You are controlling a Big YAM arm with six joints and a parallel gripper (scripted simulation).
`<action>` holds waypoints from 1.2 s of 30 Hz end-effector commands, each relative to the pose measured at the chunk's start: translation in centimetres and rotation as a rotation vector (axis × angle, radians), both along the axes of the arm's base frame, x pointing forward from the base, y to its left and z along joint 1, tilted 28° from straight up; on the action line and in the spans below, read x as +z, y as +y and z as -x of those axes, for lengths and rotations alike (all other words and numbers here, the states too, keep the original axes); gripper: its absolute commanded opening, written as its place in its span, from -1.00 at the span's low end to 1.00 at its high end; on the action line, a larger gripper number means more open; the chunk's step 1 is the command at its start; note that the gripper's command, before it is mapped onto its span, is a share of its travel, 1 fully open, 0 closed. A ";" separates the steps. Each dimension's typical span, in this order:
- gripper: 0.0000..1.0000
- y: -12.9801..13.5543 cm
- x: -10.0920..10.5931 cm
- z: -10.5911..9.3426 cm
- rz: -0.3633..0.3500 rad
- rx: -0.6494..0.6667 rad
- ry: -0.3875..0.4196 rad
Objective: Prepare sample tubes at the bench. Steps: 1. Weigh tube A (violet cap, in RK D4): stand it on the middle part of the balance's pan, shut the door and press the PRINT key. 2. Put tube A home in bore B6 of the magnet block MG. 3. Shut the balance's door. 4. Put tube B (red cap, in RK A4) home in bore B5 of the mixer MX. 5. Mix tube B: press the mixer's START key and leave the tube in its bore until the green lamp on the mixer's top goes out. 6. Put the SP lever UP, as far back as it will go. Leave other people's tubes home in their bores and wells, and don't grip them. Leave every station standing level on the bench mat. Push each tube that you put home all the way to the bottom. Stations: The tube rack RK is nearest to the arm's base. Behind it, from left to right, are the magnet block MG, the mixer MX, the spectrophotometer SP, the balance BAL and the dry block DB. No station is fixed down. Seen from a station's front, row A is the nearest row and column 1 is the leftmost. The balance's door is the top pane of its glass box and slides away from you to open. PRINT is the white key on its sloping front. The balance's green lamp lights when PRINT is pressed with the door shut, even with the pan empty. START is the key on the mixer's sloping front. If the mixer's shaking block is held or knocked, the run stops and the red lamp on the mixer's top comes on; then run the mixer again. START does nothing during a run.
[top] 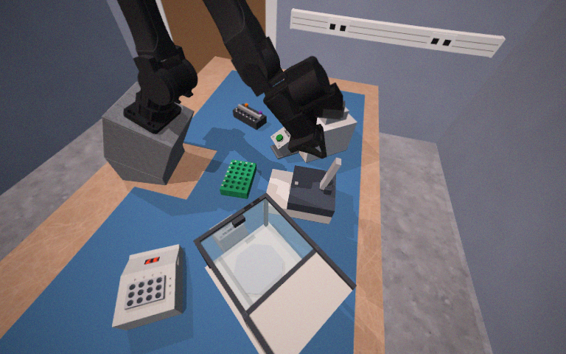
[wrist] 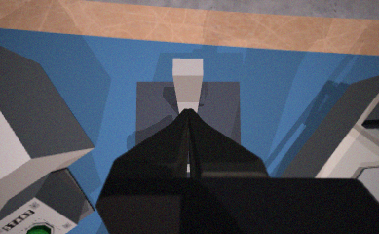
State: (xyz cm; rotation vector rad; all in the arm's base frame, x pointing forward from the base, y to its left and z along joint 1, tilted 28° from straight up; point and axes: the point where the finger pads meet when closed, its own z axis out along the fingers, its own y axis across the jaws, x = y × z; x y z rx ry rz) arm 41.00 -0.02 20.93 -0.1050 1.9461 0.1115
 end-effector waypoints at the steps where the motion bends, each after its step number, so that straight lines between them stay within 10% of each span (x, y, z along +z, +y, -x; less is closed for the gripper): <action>1: -1.00 -0.5 0.2 0.6 0.007 -0.006 0.001; 36: -1.00 -0.7 -1.4 4.3 0.008 -0.001 0.017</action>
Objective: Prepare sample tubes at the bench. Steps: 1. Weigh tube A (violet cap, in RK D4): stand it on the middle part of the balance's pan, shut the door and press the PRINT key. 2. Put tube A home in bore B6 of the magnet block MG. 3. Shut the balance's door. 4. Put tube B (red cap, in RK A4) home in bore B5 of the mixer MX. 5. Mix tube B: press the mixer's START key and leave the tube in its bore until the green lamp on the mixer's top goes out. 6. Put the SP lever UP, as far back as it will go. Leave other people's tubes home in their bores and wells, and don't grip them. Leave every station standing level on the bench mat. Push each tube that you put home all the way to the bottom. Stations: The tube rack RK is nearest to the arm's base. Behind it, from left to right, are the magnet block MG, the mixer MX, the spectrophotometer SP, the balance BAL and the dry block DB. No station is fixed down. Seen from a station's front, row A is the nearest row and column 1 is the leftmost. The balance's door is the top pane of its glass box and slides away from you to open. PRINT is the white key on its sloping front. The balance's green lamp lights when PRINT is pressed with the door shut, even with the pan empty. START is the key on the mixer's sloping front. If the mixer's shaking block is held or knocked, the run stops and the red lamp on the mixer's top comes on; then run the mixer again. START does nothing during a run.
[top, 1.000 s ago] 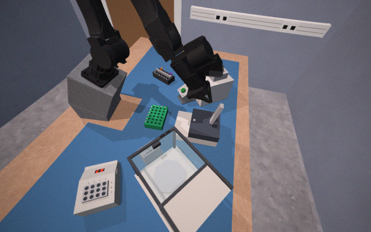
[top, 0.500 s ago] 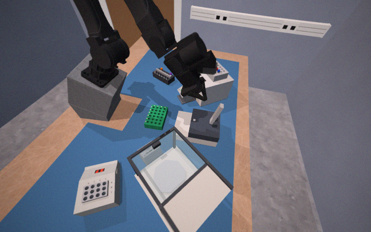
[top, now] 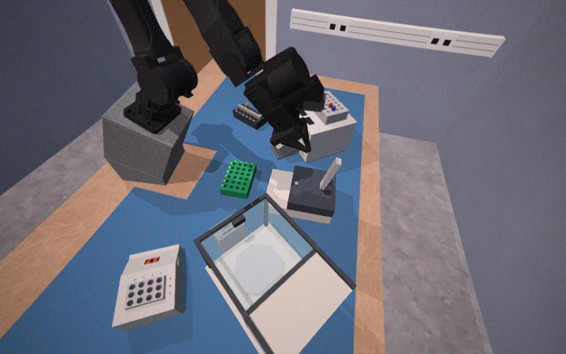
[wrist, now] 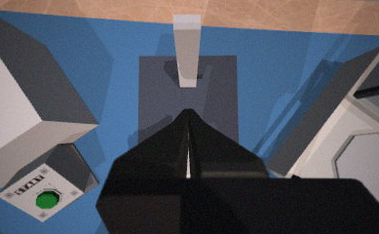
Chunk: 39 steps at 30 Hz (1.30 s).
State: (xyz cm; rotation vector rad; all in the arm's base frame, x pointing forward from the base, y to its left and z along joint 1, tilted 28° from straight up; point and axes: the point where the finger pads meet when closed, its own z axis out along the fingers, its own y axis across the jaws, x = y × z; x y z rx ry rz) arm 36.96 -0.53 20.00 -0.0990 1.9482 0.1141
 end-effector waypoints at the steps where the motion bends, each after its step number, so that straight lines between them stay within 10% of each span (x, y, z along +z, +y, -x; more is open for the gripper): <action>1: -1.00 -0.2 -0.5 0.2 0.013 0.002 0.011; 39: -1.00 -0.1 1.2 -0.4 0.009 0.002 -0.025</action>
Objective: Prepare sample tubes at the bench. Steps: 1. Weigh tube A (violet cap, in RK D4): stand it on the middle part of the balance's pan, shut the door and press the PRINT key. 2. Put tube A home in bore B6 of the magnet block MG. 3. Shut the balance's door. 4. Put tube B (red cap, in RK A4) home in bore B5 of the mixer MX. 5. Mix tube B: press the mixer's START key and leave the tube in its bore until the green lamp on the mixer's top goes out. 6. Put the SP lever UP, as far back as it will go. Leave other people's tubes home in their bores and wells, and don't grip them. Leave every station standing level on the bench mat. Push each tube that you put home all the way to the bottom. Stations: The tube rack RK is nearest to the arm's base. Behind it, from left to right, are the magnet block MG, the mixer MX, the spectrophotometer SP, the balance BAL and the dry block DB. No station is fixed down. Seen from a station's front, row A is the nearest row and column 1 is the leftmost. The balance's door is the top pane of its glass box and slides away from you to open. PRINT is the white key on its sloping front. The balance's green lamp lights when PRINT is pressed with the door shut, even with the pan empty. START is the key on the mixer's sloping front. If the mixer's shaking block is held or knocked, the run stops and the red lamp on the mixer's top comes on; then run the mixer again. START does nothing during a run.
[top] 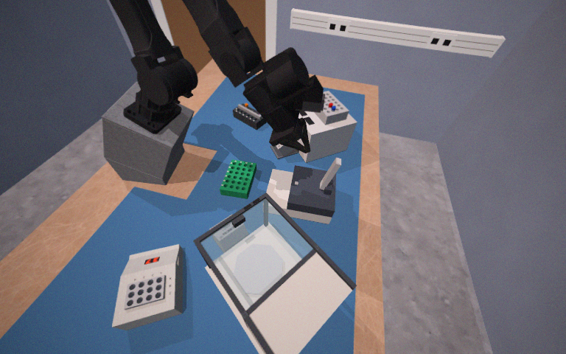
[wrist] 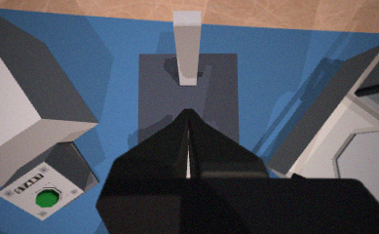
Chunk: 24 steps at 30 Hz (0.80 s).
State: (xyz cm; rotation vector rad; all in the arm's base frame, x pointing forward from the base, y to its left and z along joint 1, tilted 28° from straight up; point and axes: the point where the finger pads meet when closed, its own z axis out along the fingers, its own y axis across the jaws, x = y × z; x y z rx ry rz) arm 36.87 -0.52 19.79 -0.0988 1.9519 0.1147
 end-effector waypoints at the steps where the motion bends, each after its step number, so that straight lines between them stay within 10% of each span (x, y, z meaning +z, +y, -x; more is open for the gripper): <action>1: -1.00 -0.1 1.5 -0.5 0.009 0.002 -0.029; 24: -1.00 -0.2 1.7 -0.7 0.004 0.000 -0.031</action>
